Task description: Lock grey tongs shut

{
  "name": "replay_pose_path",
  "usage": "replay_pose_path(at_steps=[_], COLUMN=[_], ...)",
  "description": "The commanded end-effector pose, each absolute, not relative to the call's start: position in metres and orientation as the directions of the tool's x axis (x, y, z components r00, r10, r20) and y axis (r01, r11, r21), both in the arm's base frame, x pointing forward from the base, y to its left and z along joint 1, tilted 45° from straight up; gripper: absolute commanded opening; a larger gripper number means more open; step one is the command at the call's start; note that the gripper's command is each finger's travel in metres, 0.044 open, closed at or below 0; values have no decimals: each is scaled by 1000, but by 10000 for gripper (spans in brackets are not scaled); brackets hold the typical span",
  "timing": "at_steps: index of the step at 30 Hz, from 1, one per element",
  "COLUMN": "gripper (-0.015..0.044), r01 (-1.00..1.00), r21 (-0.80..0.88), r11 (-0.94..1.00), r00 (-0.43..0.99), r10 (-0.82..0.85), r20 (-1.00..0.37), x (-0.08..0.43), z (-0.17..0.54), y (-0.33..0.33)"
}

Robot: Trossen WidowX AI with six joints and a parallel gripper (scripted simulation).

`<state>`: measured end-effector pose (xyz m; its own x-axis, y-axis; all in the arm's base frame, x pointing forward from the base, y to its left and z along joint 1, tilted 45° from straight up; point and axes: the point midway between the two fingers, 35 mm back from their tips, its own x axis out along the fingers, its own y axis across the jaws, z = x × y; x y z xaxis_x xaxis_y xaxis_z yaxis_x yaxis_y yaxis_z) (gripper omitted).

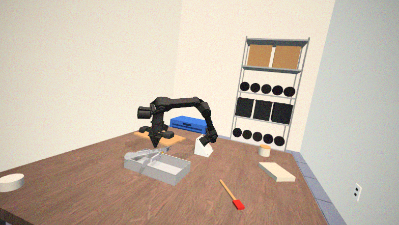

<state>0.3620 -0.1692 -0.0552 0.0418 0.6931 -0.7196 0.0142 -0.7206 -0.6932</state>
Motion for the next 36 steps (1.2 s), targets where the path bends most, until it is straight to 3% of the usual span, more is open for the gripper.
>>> replay_pose_path(at_steps=[1,15,22,36], gripper=[86,440,440,440], r01=[-11,-27,-176,-181], r21=[-678,-669,-681,-680], r11=[-735,-743,-711,-710], r00=[70,99,29,26], r10=[676,664,687,688], r20=[-734,-741,-726,-725], x=[360,359,345,346], z=[-25,-17,-42,-49], y=[-202,-213,-184,-178])
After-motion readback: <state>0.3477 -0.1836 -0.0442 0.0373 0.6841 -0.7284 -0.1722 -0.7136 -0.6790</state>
